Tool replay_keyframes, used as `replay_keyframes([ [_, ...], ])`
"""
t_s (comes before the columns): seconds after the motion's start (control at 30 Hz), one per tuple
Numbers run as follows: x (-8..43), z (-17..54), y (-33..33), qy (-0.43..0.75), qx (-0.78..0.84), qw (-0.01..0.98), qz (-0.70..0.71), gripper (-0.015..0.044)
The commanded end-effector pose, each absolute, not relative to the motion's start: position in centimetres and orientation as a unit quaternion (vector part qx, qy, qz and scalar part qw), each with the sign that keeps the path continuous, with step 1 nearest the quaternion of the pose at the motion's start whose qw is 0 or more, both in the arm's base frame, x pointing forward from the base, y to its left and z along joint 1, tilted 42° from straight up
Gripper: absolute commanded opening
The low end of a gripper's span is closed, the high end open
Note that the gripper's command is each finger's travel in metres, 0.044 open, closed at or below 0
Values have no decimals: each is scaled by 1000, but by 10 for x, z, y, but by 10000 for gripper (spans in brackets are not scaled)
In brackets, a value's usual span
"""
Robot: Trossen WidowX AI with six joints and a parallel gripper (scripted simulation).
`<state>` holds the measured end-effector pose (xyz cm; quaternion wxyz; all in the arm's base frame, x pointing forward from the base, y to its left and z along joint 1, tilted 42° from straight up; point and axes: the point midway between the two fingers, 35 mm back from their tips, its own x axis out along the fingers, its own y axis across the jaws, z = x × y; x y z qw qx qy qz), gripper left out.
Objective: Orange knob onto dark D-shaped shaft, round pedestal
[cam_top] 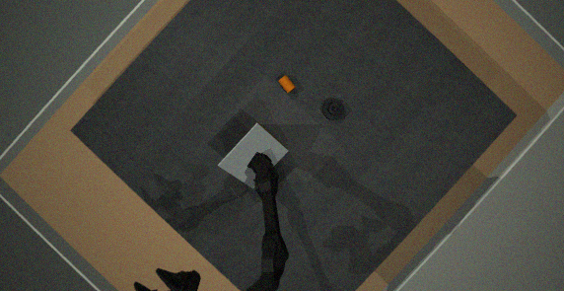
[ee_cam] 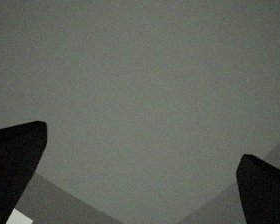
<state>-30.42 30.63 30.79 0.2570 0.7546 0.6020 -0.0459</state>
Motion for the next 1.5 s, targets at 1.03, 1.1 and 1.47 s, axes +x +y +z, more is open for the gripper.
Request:
replay_keyframes([
  [1.03, 179, 48, 374, -153, 923, -38, -352, 440],
  [1.1, 209, 31, 351, -218, 908, -71, -350, 440],
  [1.47, 313, -49, 169, -549, 759, -209, -280, 440],
])
